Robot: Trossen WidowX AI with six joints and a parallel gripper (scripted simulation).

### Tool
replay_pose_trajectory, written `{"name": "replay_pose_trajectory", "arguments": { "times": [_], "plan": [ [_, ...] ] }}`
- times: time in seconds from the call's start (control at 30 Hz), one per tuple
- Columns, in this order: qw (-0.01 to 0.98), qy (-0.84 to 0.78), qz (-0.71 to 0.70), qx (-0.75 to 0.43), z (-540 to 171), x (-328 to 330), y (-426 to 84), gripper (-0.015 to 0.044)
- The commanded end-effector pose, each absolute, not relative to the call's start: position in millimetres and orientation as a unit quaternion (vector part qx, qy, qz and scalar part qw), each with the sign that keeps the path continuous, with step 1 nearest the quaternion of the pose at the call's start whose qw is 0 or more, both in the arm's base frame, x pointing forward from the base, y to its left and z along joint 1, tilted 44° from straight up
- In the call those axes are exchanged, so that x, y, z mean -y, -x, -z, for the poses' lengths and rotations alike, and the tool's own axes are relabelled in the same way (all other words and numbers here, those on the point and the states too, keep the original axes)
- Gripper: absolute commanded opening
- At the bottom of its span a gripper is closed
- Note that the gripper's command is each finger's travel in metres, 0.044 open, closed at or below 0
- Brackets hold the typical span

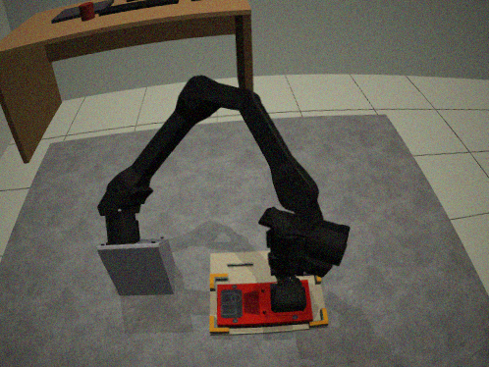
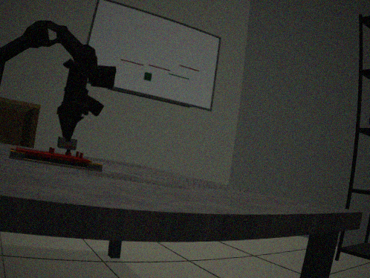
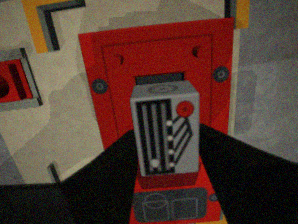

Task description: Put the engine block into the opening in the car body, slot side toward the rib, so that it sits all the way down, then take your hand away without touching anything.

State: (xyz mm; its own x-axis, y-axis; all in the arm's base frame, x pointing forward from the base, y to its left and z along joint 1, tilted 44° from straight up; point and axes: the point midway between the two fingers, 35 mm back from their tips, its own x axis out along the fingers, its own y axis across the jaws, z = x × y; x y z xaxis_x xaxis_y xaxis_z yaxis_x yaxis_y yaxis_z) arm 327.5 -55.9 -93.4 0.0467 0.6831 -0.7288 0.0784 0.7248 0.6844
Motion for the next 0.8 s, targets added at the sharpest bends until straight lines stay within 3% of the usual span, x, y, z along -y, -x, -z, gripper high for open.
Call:
{"name": "replay_pose_trajectory", "arguments": {
  "times": [0.0,0.77],
  "plan": [
    [0.663,-0.287,-0.233,-0.651,94.9,54.7,-327.0,0.0160],
    [0.661,-0.292,-0.229,-0.653,97.2,52.3,-327.0,0.0160]
  ]
}}
